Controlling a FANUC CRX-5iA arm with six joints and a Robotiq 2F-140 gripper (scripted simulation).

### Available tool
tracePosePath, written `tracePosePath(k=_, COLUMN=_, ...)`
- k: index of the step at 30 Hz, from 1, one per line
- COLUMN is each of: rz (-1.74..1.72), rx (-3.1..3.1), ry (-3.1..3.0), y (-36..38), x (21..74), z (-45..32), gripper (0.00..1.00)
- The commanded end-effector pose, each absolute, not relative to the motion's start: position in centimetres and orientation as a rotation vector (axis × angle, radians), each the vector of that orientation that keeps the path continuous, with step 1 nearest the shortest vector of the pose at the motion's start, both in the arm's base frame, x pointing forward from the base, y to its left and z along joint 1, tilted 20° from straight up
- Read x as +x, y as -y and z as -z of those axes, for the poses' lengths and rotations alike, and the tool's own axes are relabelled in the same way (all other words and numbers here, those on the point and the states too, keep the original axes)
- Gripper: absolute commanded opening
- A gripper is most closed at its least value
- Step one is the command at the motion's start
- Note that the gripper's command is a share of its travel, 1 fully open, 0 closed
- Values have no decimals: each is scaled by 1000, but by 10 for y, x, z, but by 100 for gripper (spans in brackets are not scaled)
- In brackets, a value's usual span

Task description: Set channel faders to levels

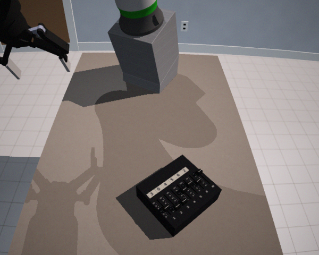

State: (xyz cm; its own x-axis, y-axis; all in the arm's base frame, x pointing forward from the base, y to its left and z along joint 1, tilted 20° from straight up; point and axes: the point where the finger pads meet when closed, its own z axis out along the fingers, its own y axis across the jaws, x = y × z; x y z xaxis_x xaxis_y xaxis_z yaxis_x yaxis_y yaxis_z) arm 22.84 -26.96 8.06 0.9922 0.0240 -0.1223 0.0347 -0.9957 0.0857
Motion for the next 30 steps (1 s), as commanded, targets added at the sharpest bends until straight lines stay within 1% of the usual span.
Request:
tracePosePath(k=1, rz=148, rx=2978, ry=-9, y=254, x=282, z=-76, gripper=100)
tracePosePath(k=2, rz=148, rx=2978, ry=-9, y=254, x=282, z=-76, gripper=100)
tracePosePath(k=3, rz=111, rx=2956, ry=1, y=240, x=308, z=-75, gripper=100)
tracePosePath(k=5, rz=111, rx=2956, ry=1, y=240, x=308, z=-75, gripper=100)
tracePosePath(k=6, rz=70, rx=2937, ry=11, y=223, x=334, z=-73, gripper=100)
tracePosePath(k=9, rz=70, rx=2937, ry=11, y=223, x=334, z=-73, gripper=100)
tracePosePath(k=10, rz=25, rx=2921, ry=20, y=203, x=359, z=-72, gripper=100)
tracePosePath(k=11, rz=25, rx=2921, ry=20, y=203, x=359, z=-72, gripper=100)
tracePosePath(k=12, rz=-21, rx=2908, ry=27, y=182, x=383, z=-70, gripper=100)
tracePosePath(k=14, rz=-21, rx=2908, ry=27, y=182, x=383, z=-70, gripper=100)
tracePosePath(k=15, rz=-69, rx=2899, ry=34, y=158, x=405, z=-69, gripper=100)
tracePosePath(k=17, rz=-69, rx=2899, ry=34, y=158, x=405, z=-69, gripper=100)
tracePosePath(k=18, rz=-117, rx=2893, ry=39, y=132, x=425, z=-67, gripper=100)
tracePosePath(k=20, rz=-117, rx=2893, ry=39, y=132, x=425, z=-67, gripper=100)
tracePosePath(k=21, rz=-163, rx=2890, ry=44, y=106, x=442, z=-66, gripper=100)
tracePosePath(k=23, rz=-163, rx=2890, ry=44, y=106, x=442, z=-66, gripper=100)
tracePosePath(k=24, rz=-207, rx=2891, ry=48, y=79, x=457, z=-65, gripper=100)
tracePosePath(k=26, rz=-207, rx=2891, ry=48, y=79, x=457, z=-65, gripper=100)
tracePosePath(k=27, rz=-248, rx=2893, ry=51, y=53, x=469, z=-63, gripper=100)
tracePosePath(k=28, rz=-248, rx=2893, ry=51, y=53, x=469, z=-63, gripper=100)
tracePosePath(k=29, rz=-285, rx=2897, ry=54, y=28, x=478, z=-62, gripper=100)
tracePosePath(k=30, rz=-285, rx=2897, ry=54, y=28, x=478, z=-62, gripper=100)
